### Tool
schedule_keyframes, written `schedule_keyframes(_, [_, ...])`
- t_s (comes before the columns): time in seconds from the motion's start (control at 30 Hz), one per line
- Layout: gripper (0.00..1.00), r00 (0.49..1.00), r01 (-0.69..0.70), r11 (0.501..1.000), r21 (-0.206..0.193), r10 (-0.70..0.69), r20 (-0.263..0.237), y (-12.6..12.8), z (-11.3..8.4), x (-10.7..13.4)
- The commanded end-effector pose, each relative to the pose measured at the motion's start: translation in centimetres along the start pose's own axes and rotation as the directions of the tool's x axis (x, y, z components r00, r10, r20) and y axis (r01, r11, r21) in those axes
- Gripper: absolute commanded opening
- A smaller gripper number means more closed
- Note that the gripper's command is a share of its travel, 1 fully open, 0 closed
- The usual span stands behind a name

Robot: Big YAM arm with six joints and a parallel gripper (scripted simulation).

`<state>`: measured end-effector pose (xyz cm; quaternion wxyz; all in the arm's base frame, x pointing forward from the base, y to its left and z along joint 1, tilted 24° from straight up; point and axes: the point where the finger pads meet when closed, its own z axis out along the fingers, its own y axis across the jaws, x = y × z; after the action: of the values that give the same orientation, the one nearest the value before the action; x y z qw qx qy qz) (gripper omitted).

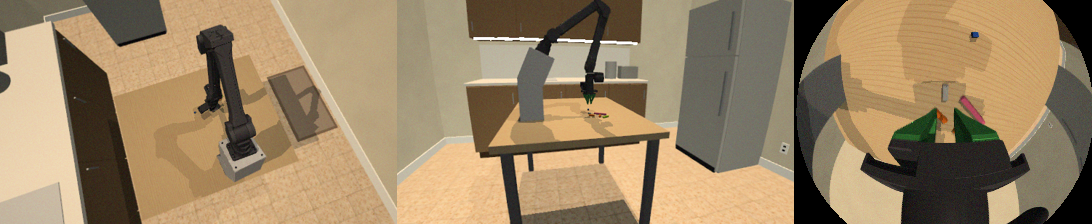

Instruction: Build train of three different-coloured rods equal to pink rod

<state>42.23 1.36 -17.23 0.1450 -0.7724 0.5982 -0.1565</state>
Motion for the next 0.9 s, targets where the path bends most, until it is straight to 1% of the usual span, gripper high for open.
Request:
schedule_keyframes(0.0, [0.23, 1.000, 0.002, 1.000, -0.007, -0.002, 0.000, 0.6, 0.3, 0.3])
schedule_keyframes(0.13, [0.23, 1.000, 0.003, 1.000, 0.003, -0.003, -0.003, 0.1, 0.6, 0.4])
schedule_keyframes(0.3, [0.23, 1.000, 0.004, 1.000, 0.001, -0.004, -0.002, 0.2, 0.8, 0.4])
schedule_keyframes(0.33, [0.23, 1.000, 0.003, 1.000, -0.007, -0.003, 0.000, 0.7, 0.7, 0.3])
schedule_keyframes(0.4, [0.23, 1.000, 0.003, 1.000, 0.003, -0.003, -0.003, 0.1, 1.1, 0.4])
schedule_keyframes(0.8, [0.23, 1.000, 0.003, 1.000, 0.002, -0.003, -0.002, 0.1, 2.9, 0.4])
schedule_keyframes(0.87, [0.23, 1.000, 0.003, 1.000, 0.002, -0.003, -0.002, 0.1, 2.9, 0.4])
